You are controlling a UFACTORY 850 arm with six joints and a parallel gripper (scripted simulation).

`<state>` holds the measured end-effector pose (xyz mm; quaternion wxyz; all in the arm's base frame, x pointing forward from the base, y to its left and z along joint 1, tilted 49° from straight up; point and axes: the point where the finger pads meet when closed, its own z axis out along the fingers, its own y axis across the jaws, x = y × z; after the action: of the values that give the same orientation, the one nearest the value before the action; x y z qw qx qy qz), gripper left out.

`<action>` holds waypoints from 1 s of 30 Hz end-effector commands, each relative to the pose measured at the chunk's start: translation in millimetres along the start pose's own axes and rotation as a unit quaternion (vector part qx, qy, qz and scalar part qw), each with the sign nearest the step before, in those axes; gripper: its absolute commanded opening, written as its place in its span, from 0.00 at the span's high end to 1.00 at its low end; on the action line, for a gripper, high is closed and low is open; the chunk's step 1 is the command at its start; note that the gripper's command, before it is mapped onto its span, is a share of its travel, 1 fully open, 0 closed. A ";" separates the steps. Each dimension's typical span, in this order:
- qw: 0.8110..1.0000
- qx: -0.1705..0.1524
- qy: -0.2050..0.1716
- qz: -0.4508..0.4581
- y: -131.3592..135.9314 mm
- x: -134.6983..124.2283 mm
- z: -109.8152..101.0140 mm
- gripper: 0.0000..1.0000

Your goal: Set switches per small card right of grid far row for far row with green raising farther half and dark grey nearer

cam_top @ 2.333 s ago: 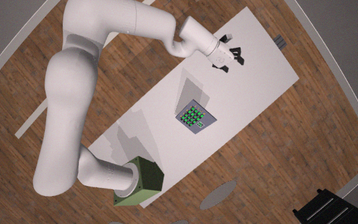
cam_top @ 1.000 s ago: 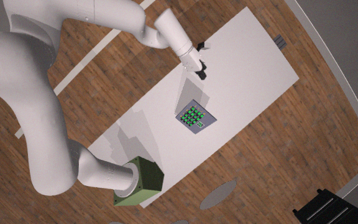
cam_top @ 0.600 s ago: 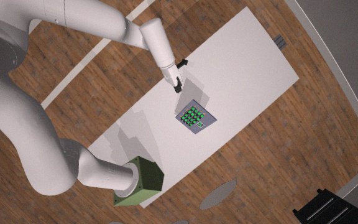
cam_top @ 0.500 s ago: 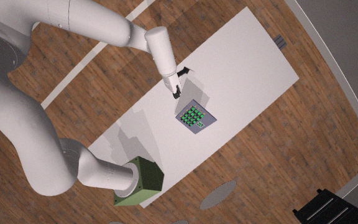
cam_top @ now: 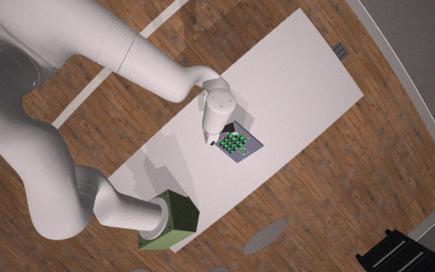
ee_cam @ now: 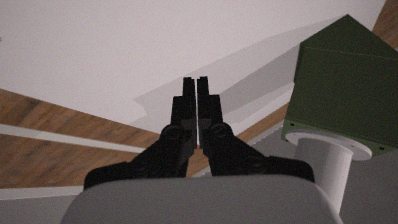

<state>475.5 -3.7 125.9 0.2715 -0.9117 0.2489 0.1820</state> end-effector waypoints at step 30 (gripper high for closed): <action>0.807 0.446 0.114 0.369 121.2 36.4 39.6 1.00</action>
<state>431.1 -74.3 33.4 0.5249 -0.5655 0.6340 0.0526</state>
